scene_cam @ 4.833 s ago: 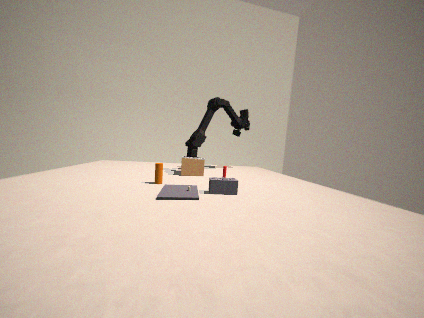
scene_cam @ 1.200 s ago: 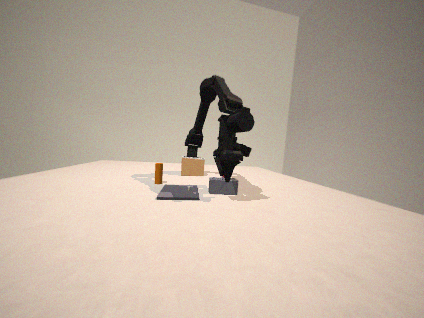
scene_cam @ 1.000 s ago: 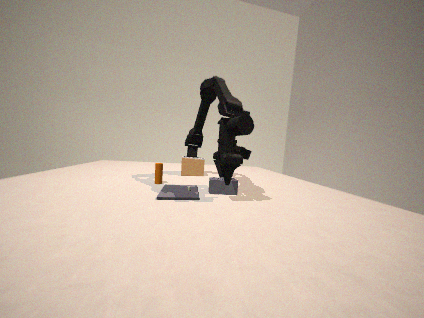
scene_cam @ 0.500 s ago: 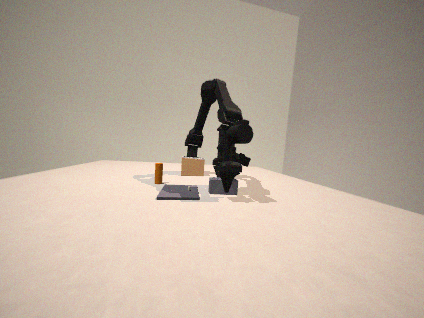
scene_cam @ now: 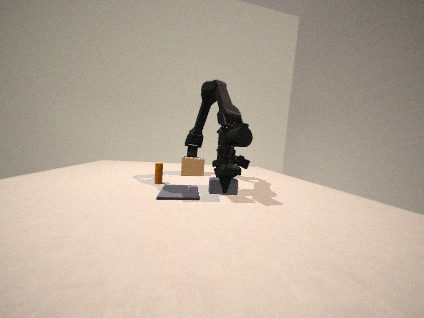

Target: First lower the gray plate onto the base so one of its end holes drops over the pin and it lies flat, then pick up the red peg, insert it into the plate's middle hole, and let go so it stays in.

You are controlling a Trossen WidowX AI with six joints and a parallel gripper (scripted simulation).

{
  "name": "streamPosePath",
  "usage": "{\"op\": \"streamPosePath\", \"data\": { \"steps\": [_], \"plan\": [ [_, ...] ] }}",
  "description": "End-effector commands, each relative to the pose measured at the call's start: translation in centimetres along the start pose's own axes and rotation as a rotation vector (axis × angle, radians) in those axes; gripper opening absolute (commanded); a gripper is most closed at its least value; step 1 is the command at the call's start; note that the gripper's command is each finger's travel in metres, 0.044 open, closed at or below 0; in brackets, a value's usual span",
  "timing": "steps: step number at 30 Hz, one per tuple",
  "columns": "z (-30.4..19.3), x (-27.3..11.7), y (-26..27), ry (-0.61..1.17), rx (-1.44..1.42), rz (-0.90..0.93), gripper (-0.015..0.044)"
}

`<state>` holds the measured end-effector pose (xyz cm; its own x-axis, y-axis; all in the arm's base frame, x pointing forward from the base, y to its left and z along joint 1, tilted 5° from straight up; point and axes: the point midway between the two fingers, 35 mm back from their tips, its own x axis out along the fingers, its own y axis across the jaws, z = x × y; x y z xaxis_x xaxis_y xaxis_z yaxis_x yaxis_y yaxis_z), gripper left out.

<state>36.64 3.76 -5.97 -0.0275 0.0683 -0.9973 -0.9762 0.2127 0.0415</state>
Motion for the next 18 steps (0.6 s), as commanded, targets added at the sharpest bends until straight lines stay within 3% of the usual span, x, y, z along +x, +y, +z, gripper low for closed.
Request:
{"op": "streamPosePath", "data": {
  "steps": [1, 10, 18],
  "plan": [
    [-0.1, 0.1, 0.0, 0.004, 0.005, -0.001, 0.0072],
    [-0.1, 0.1, 0.0, 0.004, 0.005, -0.001, 0.0],
    [0.0, -1.9, -0.5, 0.004, 0.005, -0.001, 0.0]
  ]
}}
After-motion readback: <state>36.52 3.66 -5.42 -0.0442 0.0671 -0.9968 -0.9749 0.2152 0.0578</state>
